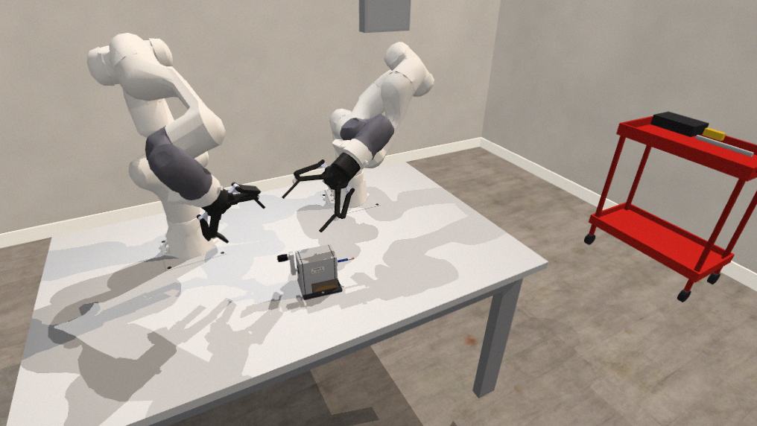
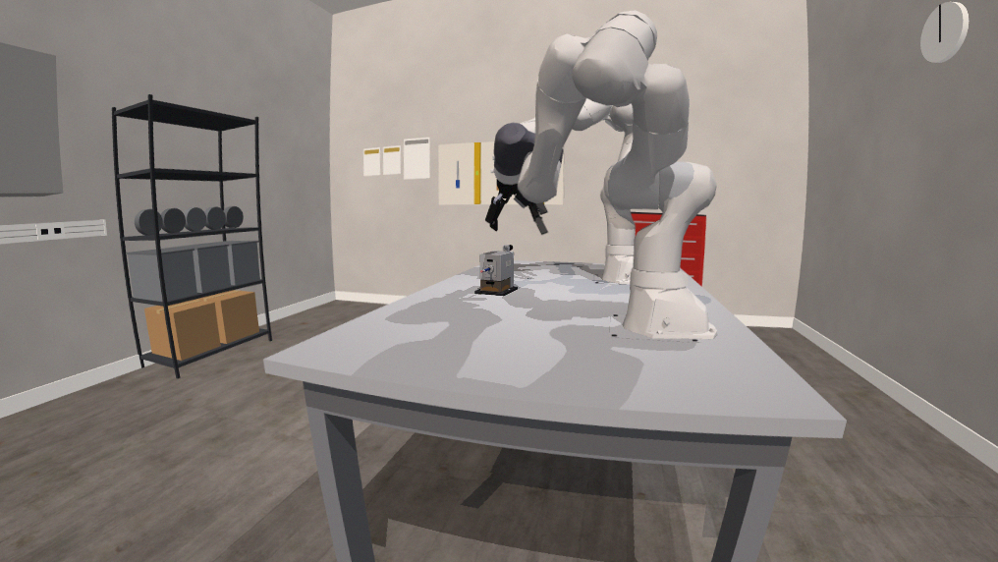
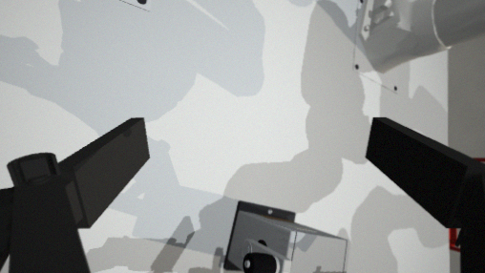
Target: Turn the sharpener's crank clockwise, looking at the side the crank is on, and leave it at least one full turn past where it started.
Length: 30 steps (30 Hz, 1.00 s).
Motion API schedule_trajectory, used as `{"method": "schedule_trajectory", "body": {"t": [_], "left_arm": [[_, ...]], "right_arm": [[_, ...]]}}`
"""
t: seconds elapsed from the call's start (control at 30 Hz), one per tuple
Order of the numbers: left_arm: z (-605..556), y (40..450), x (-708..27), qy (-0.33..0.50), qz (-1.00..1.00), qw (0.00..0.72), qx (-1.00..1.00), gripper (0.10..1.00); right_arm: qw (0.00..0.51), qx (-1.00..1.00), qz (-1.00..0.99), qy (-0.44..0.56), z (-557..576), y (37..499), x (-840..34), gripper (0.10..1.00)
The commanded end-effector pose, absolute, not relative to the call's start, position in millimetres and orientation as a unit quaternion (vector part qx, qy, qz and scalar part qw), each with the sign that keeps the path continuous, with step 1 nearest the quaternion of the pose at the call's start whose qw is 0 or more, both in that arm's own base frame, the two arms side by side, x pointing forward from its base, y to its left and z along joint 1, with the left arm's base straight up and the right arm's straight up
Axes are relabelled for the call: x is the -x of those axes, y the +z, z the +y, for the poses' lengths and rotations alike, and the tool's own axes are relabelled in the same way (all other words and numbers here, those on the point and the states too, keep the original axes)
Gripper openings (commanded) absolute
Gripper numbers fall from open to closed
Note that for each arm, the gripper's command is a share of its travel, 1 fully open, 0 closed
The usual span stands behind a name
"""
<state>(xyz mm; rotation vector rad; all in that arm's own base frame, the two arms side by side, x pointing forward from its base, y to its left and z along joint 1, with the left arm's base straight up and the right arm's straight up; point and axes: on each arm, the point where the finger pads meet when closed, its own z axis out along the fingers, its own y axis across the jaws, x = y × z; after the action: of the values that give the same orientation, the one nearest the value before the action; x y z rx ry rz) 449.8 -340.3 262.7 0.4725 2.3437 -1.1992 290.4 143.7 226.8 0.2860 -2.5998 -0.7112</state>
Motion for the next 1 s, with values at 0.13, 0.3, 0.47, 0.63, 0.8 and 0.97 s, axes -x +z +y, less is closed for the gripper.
{"method": "schedule_trajectory", "body": {"t": [0.13, 0.3, 0.47, 0.63, 0.8, 0.97], "left_arm": [[-340.3, 262.8, -449.9, -0.436, 0.852, 0.231, -0.172, 1.000], [-340.3, 262.8, -449.9, -0.436, 0.852, 0.231, -0.172, 1.000], [-340.3, 262.8, -449.9, -0.436, 0.852, 0.231, -0.172, 1.000], [-340.3, 262.8, -449.9, -0.436, 0.852, 0.231, -0.172, 1.000], [-340.3, 262.8, -449.9, -0.436, 0.852, 0.231, -0.172, 1.000], [-340.3, 262.8, -449.9, -0.436, 0.852, 0.231, -0.172, 1.000]], "right_arm": [[0.174, -0.154, -0.935, -0.267, 111.3, 231.2, -314.5, 1.000], [0.157, -0.162, -0.937, -0.268, 93.1, 234.8, -326.5, 1.000], [0.137, -0.171, -0.938, -0.268, 71.0, 239.2, -339.1, 1.000], [0.118, -0.180, -0.940, -0.266, 47.6, 243.6, -350.4, 1.000], [0.101, -0.188, -0.941, -0.264, 25.7, 247.8, -359.2, 1.000], [0.084, -0.196, -0.942, -0.260, 2.8, 252.0, -366.7, 1.000]]}}
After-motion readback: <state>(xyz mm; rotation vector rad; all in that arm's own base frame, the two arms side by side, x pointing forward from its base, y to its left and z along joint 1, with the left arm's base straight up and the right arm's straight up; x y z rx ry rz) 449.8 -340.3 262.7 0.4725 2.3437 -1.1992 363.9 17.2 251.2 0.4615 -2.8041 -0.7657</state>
